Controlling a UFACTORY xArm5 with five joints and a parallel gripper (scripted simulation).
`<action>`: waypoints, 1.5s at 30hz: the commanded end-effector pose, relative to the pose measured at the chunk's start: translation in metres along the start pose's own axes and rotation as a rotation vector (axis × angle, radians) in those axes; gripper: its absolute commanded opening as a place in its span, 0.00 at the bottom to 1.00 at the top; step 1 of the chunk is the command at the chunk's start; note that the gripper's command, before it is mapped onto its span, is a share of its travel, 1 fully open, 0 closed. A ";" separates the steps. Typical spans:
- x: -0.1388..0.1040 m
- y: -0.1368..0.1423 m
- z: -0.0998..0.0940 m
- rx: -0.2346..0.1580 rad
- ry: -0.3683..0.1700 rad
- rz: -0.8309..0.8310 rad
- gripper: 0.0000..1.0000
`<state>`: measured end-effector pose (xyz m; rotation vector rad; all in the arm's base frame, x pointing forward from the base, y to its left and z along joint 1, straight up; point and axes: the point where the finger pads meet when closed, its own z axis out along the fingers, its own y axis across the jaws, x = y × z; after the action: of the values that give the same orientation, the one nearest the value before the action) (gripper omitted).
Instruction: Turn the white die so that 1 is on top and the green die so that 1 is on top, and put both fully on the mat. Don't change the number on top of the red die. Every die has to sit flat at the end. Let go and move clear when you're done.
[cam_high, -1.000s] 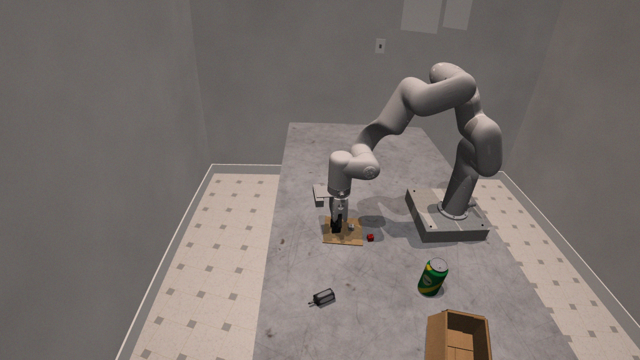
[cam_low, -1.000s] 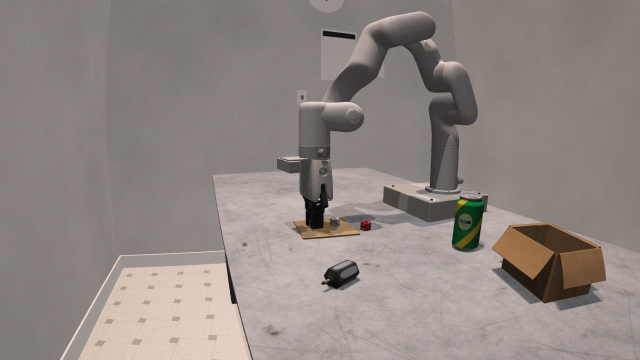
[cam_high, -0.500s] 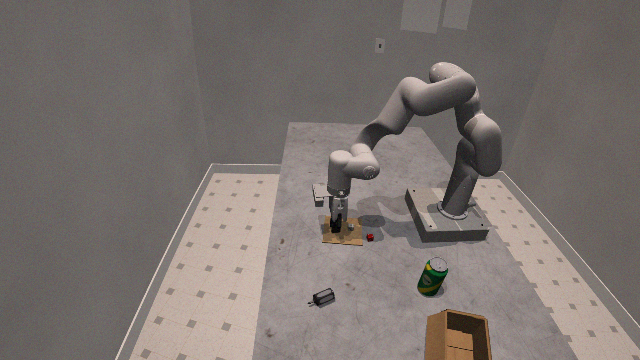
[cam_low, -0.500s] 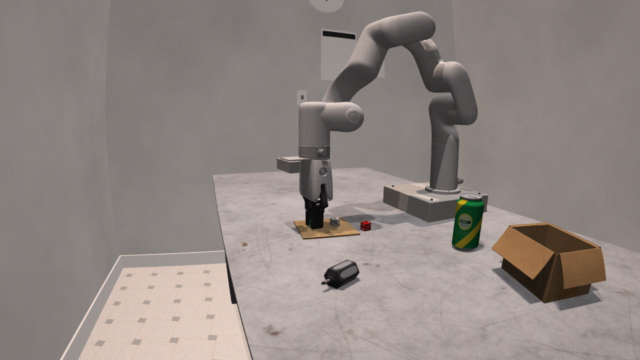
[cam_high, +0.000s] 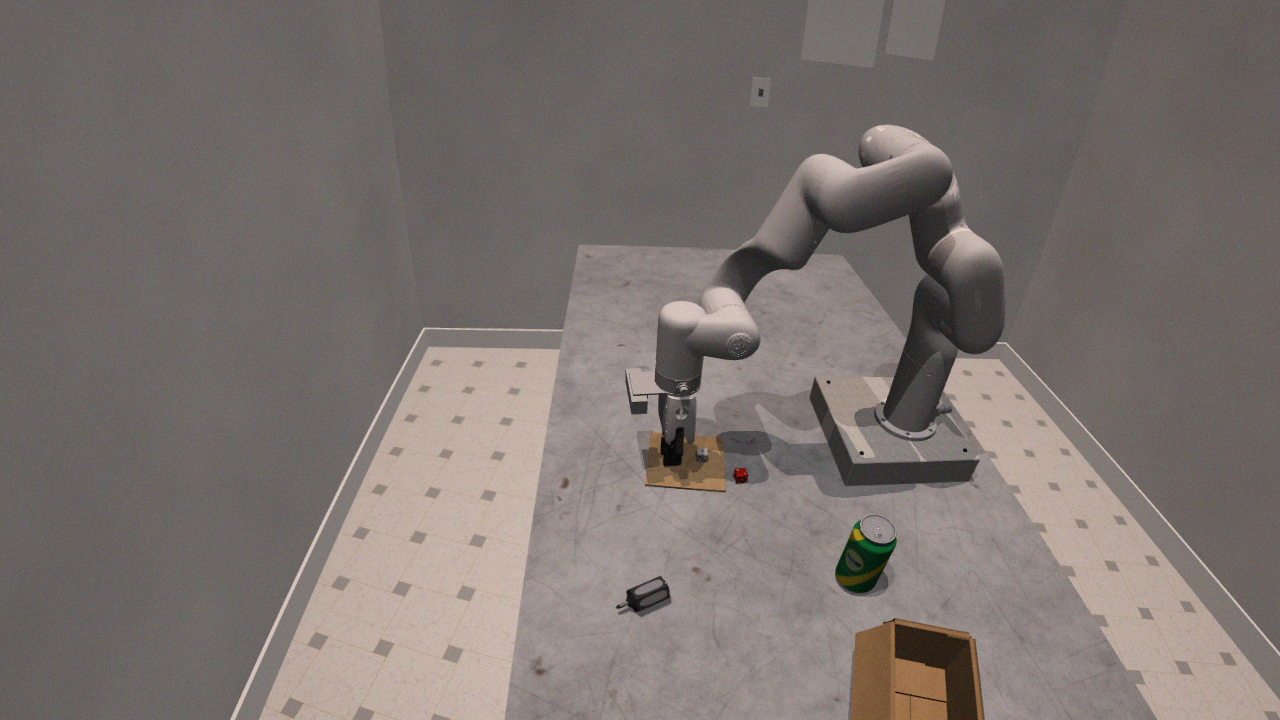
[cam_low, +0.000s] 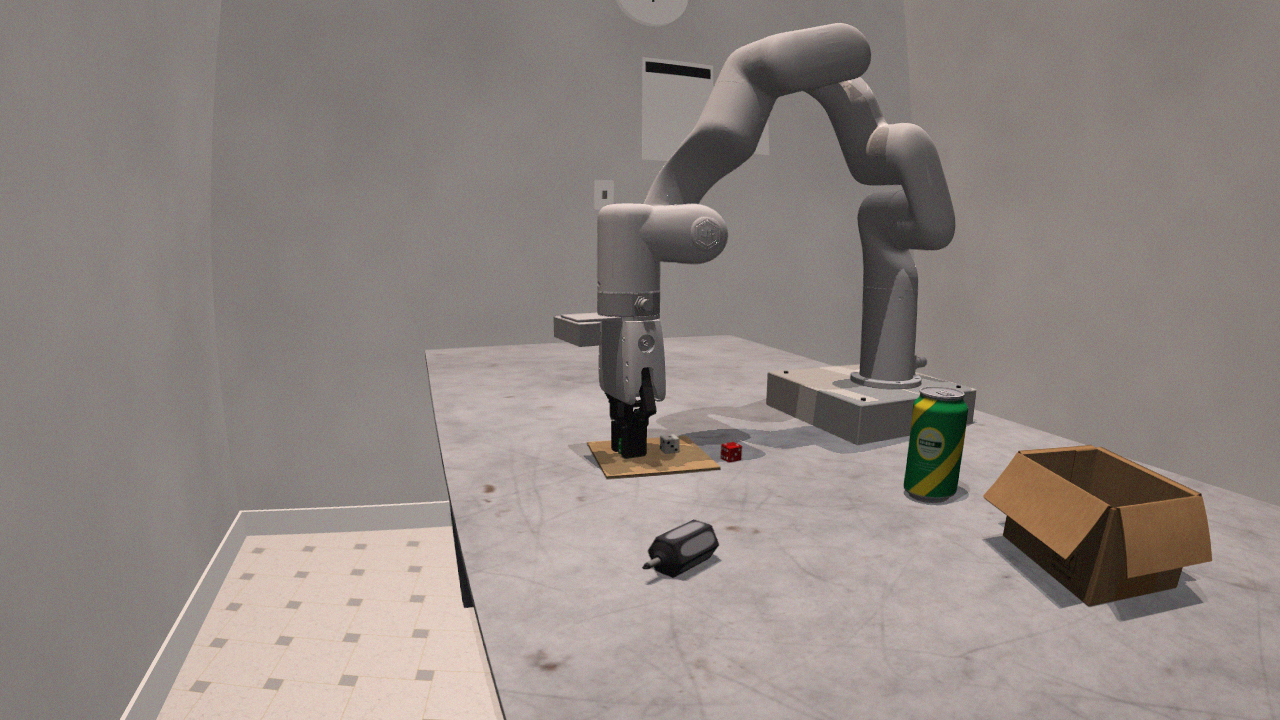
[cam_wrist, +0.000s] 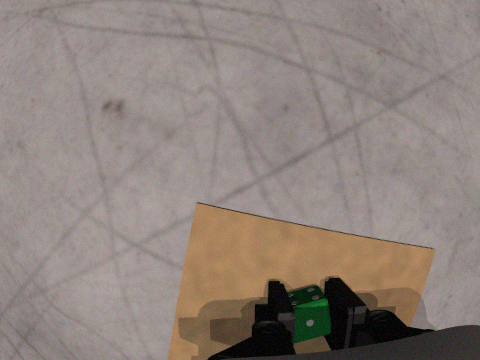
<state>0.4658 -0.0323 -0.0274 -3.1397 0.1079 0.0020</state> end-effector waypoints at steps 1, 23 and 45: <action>0.001 0.000 -0.001 0.000 0.004 0.000 0.15; 0.001 0.000 0.002 0.000 0.004 0.000 0.15; 0.001 0.000 0.003 0.000 0.004 0.000 0.15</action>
<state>0.4658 -0.0323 -0.0313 -3.1397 0.1079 0.0019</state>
